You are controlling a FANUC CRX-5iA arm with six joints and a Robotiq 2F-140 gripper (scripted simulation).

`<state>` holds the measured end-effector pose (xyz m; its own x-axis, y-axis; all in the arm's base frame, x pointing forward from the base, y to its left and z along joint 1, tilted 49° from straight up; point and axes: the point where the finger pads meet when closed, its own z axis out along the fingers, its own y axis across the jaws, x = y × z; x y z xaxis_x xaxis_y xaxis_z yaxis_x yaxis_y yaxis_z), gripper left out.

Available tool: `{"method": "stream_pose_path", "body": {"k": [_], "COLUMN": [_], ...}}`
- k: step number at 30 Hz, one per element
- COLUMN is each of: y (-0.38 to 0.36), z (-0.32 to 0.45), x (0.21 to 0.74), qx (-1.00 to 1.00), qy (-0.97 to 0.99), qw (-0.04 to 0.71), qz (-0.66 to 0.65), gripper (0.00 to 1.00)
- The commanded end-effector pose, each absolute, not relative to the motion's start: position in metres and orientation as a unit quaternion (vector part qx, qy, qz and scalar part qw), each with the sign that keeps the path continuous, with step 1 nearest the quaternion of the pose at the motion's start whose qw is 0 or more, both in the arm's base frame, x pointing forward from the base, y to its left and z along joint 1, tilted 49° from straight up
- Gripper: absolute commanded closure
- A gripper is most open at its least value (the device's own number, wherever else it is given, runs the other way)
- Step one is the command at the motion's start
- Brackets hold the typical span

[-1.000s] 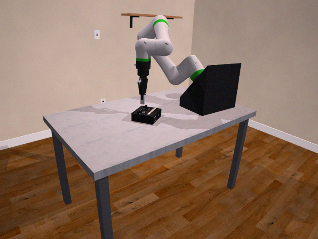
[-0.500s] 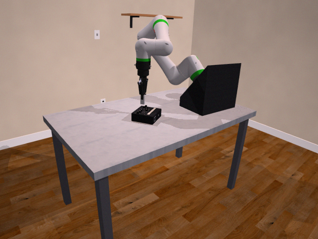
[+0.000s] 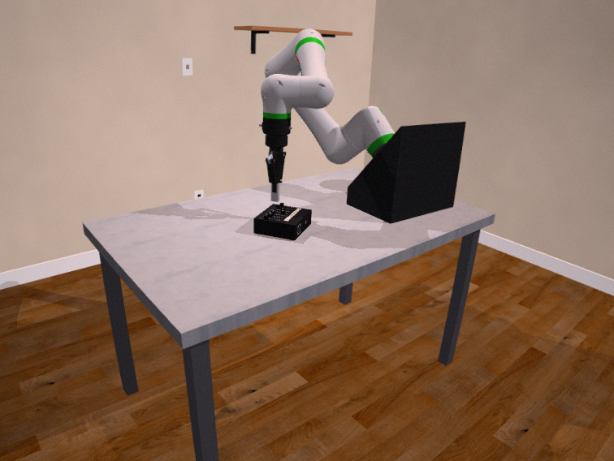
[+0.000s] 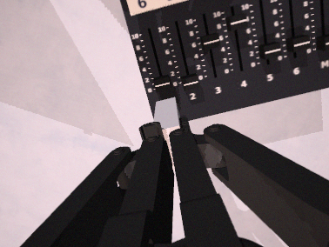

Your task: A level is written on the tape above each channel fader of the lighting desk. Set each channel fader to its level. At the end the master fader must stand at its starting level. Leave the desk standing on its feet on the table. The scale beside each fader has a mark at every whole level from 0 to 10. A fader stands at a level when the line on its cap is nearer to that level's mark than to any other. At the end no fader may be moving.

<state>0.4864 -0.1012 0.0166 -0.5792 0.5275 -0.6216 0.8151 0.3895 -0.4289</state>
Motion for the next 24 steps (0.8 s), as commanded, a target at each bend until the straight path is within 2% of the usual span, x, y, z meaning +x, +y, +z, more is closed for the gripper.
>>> {"method": "stream_pose_path", "body": {"k": [1,24], "y": [-0.102,-0.1091], "z": [0.0158,0.0096], "x": [0.4866,0.4867], "qx": [0.414,0.414], "qy": [0.81,0.81], "qw": [0.197,0.197], "qz": [-0.365,-0.365], "gripper": [1.0,1.0]}}
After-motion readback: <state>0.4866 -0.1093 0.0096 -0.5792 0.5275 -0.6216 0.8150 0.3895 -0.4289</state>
